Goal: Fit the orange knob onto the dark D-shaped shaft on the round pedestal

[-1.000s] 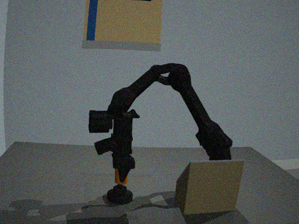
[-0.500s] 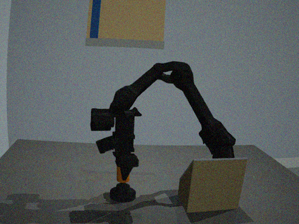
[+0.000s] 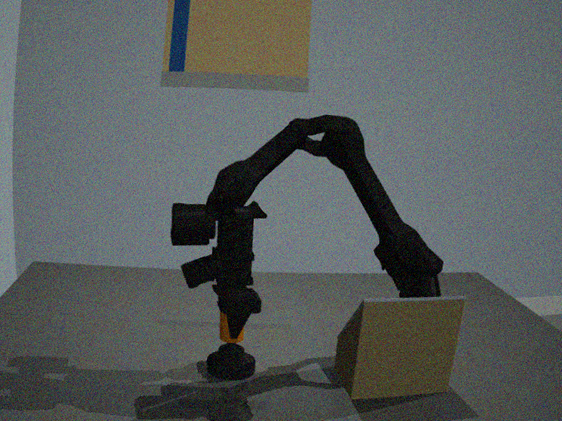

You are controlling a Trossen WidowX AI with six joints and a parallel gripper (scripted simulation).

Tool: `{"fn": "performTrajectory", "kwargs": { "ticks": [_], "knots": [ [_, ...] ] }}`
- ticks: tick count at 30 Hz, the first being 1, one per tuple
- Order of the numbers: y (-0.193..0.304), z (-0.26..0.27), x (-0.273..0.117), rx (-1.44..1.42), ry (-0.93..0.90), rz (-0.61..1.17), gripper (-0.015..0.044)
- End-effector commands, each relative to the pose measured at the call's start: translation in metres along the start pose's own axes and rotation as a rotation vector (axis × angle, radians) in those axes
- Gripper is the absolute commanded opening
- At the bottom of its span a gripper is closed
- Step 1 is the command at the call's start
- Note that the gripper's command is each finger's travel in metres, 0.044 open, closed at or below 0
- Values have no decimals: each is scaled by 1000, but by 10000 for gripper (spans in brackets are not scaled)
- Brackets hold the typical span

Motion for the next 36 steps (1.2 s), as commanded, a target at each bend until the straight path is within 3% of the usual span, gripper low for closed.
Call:
{"fn": "performTrajectory", "kwargs": {
  "ticks": [1, 36],
  "knots": [
    [2, 2, 1, -5, 1, -1, 0],
    [1, 2, 1, -5, 1, -1, 0]
  ]
}}
Point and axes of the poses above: the point midway between the two fingers, 35 mm back from their tips, its own x axis out along the fingers, its own z axis across the jaws, y = z × x, the point moved 4 cm from there along -x, back along the fingers, and after that the axes turned 4 degrees about -x, right-handed, at the moved point
